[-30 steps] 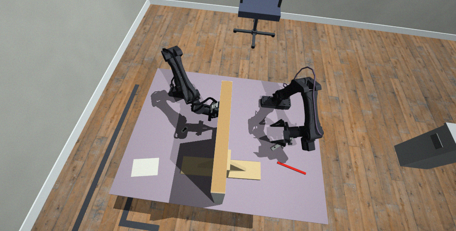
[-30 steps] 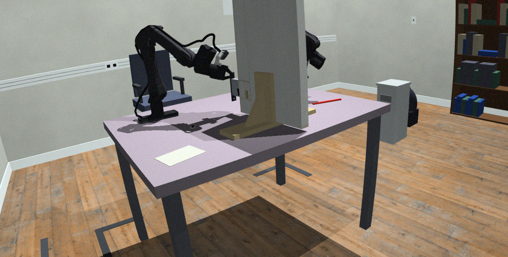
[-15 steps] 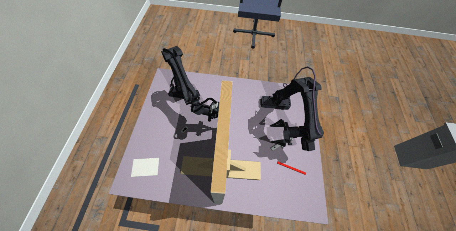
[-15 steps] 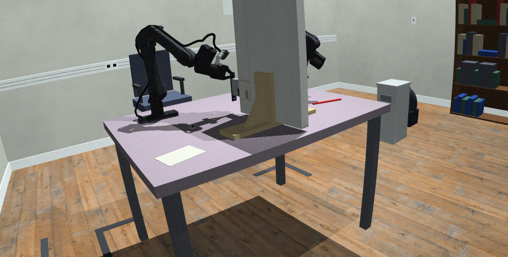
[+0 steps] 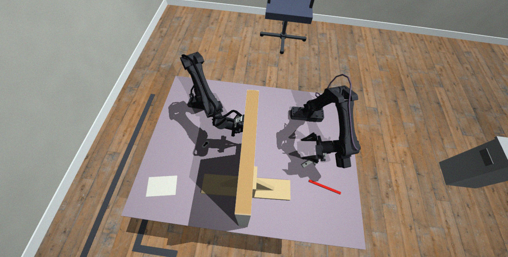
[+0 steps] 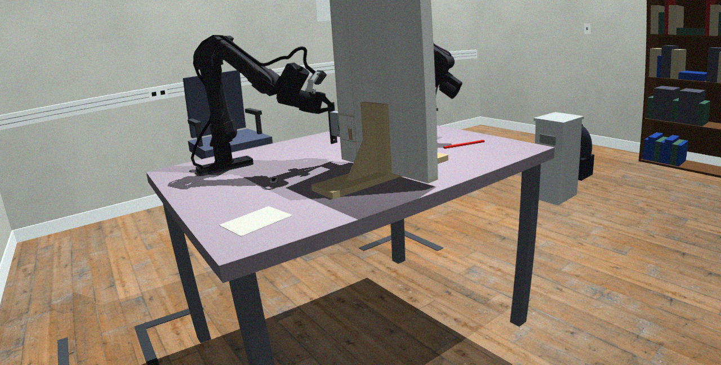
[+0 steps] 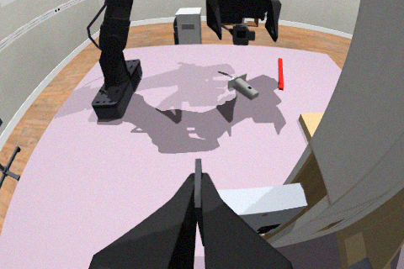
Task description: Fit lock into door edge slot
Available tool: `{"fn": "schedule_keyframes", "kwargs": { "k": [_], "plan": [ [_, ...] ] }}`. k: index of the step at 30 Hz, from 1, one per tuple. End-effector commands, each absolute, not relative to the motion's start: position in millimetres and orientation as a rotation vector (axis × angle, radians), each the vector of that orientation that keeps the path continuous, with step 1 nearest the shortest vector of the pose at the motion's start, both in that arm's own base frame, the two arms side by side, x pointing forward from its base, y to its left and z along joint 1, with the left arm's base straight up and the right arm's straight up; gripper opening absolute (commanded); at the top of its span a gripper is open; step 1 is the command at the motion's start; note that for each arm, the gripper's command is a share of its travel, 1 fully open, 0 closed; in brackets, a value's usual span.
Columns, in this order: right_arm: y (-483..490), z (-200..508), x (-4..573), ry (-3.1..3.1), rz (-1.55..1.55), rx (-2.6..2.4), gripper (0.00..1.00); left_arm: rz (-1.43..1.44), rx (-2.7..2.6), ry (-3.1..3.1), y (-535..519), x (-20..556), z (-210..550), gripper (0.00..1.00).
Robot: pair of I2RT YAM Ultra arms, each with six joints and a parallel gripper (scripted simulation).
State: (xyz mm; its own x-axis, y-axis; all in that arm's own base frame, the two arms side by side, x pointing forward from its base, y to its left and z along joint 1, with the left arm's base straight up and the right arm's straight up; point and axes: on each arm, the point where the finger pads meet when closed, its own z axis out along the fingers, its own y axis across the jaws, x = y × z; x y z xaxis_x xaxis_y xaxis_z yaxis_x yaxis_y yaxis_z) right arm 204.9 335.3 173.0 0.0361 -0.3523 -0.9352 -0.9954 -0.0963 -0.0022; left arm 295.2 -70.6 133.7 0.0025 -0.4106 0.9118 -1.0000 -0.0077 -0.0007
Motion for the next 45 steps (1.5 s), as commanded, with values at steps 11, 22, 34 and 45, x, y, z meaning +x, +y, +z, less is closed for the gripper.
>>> {"fn": "schedule_keyframes", "kwargs": {
  "k": [11, 22, 34, 45],
  "plan": [
    [346, 215, 225, 1.228, 1.043, -1.535, 0.0, 1.0, 1.507, -1.534, -72, 298, 138, 1.0],
    [347, 215, 233, 1.227, 1.043, -1.535, 0.0, 1.0, 1.507, -1.534, -72, 298, 138, 1.0],
    [347, 215, 240, 1.227, 1.043, -1.535, 0.0, 1.0, 1.507, -1.534, -72, 298, 138, 1.0],
    [348, 215, 247, 1.227, 1.043, -1.535, 0.0, 1.0, 1.507, -1.534, -72, 298, 138, 1.0]
  ]
}}
